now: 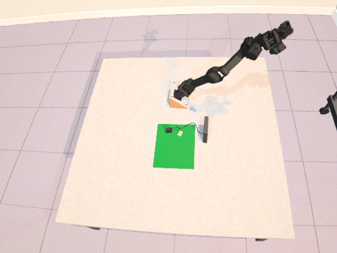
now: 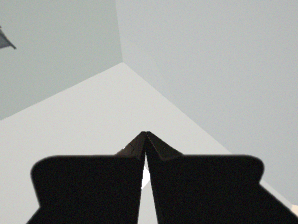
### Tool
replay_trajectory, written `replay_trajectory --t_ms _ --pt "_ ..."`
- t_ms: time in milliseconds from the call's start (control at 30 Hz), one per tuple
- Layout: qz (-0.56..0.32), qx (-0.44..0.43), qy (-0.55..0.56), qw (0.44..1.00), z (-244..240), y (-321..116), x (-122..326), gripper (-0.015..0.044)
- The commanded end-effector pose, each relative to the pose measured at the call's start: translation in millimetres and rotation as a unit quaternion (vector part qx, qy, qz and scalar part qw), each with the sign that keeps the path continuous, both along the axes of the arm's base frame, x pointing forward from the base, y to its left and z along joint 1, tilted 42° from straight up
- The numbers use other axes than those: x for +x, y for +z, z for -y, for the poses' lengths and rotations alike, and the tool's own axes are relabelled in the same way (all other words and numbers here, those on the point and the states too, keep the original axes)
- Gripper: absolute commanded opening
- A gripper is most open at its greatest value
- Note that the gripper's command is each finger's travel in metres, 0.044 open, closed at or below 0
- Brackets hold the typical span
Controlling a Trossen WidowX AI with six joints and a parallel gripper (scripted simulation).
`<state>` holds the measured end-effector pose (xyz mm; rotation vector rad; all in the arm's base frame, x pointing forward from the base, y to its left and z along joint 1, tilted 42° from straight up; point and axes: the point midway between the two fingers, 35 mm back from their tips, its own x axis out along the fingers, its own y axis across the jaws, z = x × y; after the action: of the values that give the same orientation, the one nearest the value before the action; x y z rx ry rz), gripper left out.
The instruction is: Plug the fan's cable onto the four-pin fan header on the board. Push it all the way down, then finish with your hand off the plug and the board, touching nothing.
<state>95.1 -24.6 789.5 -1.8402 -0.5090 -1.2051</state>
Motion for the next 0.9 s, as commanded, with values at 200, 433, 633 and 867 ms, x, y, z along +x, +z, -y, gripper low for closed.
replay_trajectory --t_ms 200,433,633,867 --pt "0.027 -0.007 -0.031 0.999 0 4 -20 0.0184" --pt "0.110 -0.045 -0.143 0.983 -16 13 -81 0.0367" --pt "0.169 -0.095 -0.253 0.948 -47 15 -120 0.0440" --pt "0.245 -0.149 -0.349 0.892 -98 9 -156 0.0440"
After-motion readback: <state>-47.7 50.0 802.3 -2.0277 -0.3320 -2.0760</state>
